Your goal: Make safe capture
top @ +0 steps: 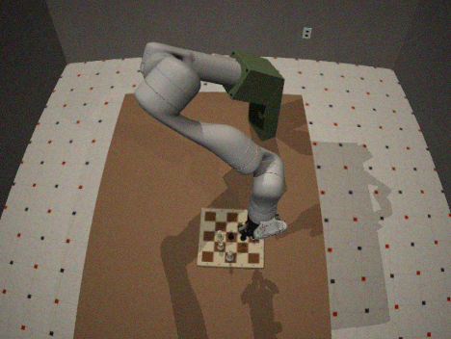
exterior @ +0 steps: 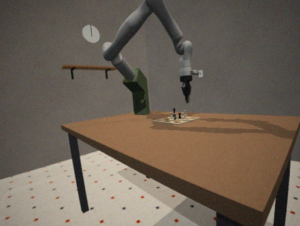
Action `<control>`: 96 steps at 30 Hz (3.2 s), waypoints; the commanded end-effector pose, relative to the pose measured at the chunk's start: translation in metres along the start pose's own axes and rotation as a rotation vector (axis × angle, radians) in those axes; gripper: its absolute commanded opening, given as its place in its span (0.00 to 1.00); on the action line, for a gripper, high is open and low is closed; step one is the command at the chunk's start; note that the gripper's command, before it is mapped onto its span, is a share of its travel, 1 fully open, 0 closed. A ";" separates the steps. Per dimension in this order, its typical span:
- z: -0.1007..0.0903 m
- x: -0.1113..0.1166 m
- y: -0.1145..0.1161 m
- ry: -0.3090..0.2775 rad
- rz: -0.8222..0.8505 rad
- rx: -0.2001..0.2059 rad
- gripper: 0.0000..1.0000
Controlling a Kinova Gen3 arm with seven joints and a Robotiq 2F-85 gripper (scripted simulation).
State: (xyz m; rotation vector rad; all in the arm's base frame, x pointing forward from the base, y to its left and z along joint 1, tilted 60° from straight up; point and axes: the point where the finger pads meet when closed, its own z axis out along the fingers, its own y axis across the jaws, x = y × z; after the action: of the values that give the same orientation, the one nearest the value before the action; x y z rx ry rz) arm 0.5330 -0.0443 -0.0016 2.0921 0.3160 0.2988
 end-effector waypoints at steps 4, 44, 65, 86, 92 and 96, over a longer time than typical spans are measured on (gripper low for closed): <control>0.004 -0.015 0.035 0.007 0.039 -0.009 0.00; 0.004 -0.147 0.177 0.003 0.321 -0.002 0.00; 0.070 -0.143 0.177 0.011 0.320 -0.001 0.00; 0.098 -0.146 0.178 0.006 0.320 -0.003 0.00; 0.098 -0.146 0.178 0.006 0.320 -0.003 0.00; 0.098 -0.146 0.178 0.006 0.320 -0.003 0.00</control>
State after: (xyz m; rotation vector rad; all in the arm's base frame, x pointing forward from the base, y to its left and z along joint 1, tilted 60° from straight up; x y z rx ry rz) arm 0.4452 -0.2617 0.0896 2.1391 -0.0205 0.4863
